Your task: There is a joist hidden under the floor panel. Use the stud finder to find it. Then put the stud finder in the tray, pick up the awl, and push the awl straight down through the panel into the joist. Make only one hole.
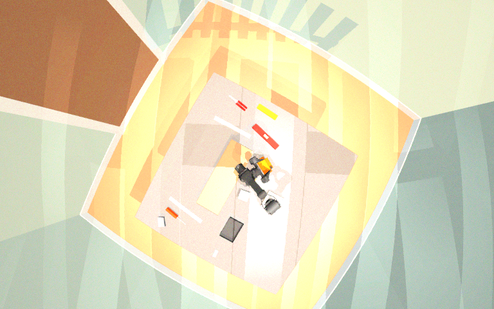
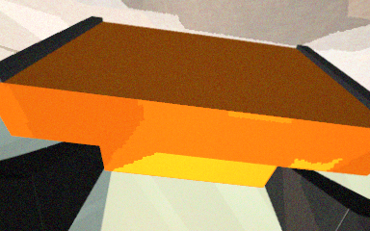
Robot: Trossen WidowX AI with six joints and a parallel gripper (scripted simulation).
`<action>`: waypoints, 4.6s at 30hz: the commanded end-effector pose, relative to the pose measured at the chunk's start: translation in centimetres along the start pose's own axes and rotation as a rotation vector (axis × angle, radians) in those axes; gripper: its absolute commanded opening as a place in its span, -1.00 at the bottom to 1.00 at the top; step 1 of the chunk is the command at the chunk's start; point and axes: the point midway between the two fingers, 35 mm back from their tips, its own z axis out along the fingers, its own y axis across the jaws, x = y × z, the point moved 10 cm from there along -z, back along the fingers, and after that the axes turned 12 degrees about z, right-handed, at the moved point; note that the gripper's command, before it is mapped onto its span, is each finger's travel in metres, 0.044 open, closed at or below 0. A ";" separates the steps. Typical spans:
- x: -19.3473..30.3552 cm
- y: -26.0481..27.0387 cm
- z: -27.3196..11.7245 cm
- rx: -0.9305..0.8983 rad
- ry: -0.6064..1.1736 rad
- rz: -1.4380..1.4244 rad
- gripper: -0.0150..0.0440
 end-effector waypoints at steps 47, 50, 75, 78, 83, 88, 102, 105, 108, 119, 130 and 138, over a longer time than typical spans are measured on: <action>-2.3 0.2 1.4 0.037 0.105 -0.008 -0.40; -2.3 0.2 1.4 0.037 0.105 -0.008 -0.14; -2.3 0.2 1.4 0.037 0.105 -0.008 0.79; -2.3 0.2 1.4 0.037 0.105 -0.008 0.79; -2.5 0.3 1.5 0.035 0.102 -0.004 0.79; -2.8 0.4 1.4 0.035 0.102 -0.004 0.79; -3.1 0.4 1.3 0.035 0.102 -0.004 0.79; -3.1 0.4 1.3 0.035 0.102 -0.004 0.79; -3.1 0.4 1.3 0.035 0.102 -0.004 0.79; -3.1 0.4 1.3 0.035 0.102 -0.004 0.79; -3.2 0.4 1.2 0.035 0.102 -0.004 0.79; -3.3 0.4 1.1 0.035 0.102 -0.004 0.79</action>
